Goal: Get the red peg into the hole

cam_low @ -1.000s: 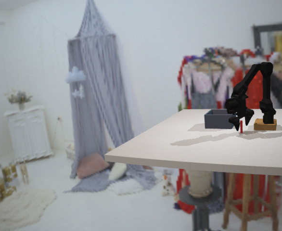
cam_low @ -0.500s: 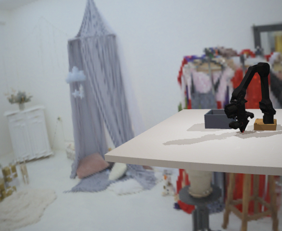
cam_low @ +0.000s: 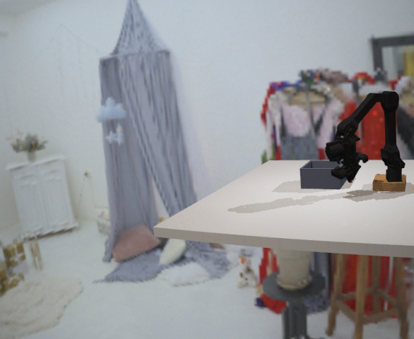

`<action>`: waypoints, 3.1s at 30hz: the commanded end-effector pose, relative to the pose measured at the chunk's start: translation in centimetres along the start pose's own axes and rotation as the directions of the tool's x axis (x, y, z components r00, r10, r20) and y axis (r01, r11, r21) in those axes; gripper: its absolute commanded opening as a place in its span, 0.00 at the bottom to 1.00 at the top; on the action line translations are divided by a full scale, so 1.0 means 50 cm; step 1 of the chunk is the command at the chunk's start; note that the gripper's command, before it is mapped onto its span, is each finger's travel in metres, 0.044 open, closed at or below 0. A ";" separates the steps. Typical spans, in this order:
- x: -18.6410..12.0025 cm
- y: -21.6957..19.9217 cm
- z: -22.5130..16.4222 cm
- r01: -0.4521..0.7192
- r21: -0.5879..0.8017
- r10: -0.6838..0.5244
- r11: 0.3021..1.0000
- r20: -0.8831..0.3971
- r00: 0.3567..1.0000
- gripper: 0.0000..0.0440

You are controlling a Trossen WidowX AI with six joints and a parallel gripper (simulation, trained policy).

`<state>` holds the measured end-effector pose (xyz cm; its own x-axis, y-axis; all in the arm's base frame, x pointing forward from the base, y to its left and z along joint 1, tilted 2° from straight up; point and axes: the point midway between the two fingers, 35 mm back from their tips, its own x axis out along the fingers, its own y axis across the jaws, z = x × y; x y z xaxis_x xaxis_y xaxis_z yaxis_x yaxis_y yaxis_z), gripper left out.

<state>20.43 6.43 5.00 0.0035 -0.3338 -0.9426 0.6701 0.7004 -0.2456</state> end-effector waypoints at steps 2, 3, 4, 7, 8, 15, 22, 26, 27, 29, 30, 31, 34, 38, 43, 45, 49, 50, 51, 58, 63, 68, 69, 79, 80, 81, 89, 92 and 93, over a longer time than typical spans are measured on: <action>-0.051 -0.012 0.048 -0.012 0.031 0.011 0.999 0.052 0.999 0.00; -0.060 -0.014 0.057 -0.015 0.041 0.013 0.999 0.061 0.998 0.00; -0.068 -0.017 0.066 -0.017 0.052 0.013 0.999 0.069 0.997 0.00; -0.088 -0.028 0.093 -0.019 0.088 0.011 0.996 0.090 0.996 0.00; -0.091 -0.032 0.102 -0.019 0.102 0.009 0.995 0.096 0.995 0.00; -0.100 -0.054 0.166 -0.023 0.200 -0.002 0.979 0.128 0.992 0.00; -0.091 -0.074 0.229 -0.029 0.282 -0.013 0.959 0.145 0.989 0.00; -0.078 -0.084 0.265 -0.032 0.315 -0.017 0.949 0.150 0.988 0.00; -0.074 -0.087 0.274 -0.032 0.321 -0.017 0.947 0.151 0.988 0.00; -0.065 -0.091 0.291 -0.035 0.332 -0.018 0.943 0.153 0.988 0.00; -0.061 -0.093 0.299 -0.036 0.336 -0.017 0.941 0.154 0.988 0.00; -0.056 -0.095 0.308 -0.038 0.339 -0.016 0.940 0.154 0.988 0.00; -0.040 -0.101 0.332 -0.043 0.346 -0.012 0.937 0.155 0.988 0.00; -0.018 -0.106 0.360 -0.055 0.343 0.002 0.938 0.151 0.989 0.00; 0.011 -0.109 0.389 -0.071 0.321 0.027 0.944 0.142 0.990 0.00; 0.022 -0.109 0.399 -0.079 0.307 0.038 0.949 0.136 0.990 0.00; 0.043 -0.108 0.414 -0.093 0.271 0.061 0.958 0.124 0.990 0.00; 0.049 -0.107 0.417 -0.097 0.261 0.067 0.960 0.121 0.990 0.00; 0.054 -0.106 0.419 -0.101 0.251 0.073 0.963 0.118 0.990 0.00; 0.093 -0.096 0.417 -0.123 0.171 0.112 0.978 0.074 0.991 0.05; 0.118 -0.091 0.414 -0.131 0.130 0.127 0.983 0.036 0.991 0.30; 0.123 -0.091 0.434 -0.142 0.109 0.140 0.984 0.027 0.990 0.46; 0.123 -0.091 0.439 -0.145 0.107 0.143 0.984 0.026 0.989 0.52; 0.084 -0.061 0.514 -0.227 0.085 0.224 0.970 0.035 0.974 1.00; 0.079 -0.057 0.521 -0.236 0.080 0.234 0.968 0.034 0.972 1.00; 0.074 -0.053 0.527 -0.245 0.074 0.244 0.967 0.032 0.969 1.00; 0.029 -0.015 0.573 -0.319 0.051 0.318 0.946 0.029 0.948 1.00; 0.009 0.001 0.590 -0.347 0.046 0.345 0.937 0.040 0.938 1.00; 0.003 0.006 0.596 -0.356 0.044 0.354 0.933 0.045 0.934 1.00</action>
<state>37.93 -13.53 8.46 0.1014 -0.1264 -0.9868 0.6895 0.7239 -0.0219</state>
